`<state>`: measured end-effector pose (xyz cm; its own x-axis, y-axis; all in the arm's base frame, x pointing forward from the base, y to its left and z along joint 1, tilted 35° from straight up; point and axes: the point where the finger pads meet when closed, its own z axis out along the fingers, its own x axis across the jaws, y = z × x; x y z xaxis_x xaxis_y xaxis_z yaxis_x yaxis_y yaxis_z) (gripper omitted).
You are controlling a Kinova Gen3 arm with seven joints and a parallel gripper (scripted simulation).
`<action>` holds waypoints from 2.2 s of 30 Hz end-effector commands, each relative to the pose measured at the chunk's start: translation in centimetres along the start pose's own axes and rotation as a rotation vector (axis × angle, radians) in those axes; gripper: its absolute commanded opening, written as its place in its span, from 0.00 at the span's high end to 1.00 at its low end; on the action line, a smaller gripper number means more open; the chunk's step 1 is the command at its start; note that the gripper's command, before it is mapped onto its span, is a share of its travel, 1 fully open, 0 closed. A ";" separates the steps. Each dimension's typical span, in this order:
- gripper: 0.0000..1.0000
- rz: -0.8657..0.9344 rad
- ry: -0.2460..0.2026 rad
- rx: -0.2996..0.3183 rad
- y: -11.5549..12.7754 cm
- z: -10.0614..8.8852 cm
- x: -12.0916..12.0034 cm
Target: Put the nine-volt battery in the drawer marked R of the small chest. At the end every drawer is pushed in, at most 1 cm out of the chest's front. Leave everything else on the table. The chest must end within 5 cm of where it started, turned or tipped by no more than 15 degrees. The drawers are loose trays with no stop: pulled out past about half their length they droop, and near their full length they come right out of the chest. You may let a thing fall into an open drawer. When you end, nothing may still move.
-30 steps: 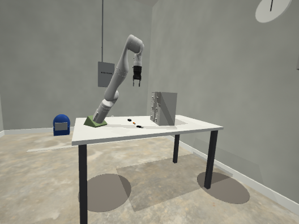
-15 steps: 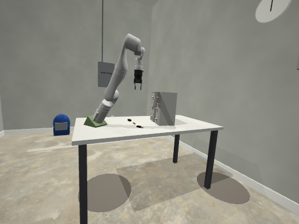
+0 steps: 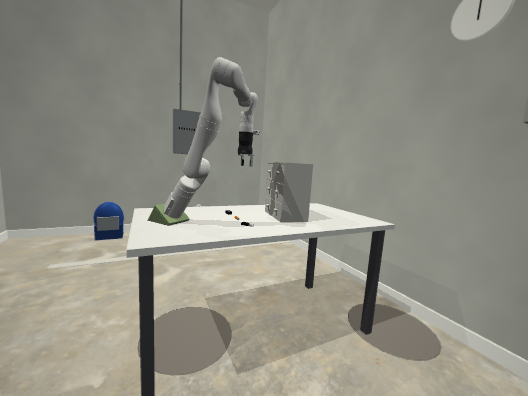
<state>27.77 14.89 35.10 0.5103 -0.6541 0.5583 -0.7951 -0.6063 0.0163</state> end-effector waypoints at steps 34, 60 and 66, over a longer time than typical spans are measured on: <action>0.00 0.759 0.029 -0.013 -4.2 8.3 3.0; 0.00 0.828 0.030 -0.012 -4.6 9.0 3.2; 0.00 0.828 0.031 -0.010 -4.7 9.1 3.2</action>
<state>36.07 11.47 29.28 -0.2516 -0.8741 0.4155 -0.9128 0.0717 -0.4021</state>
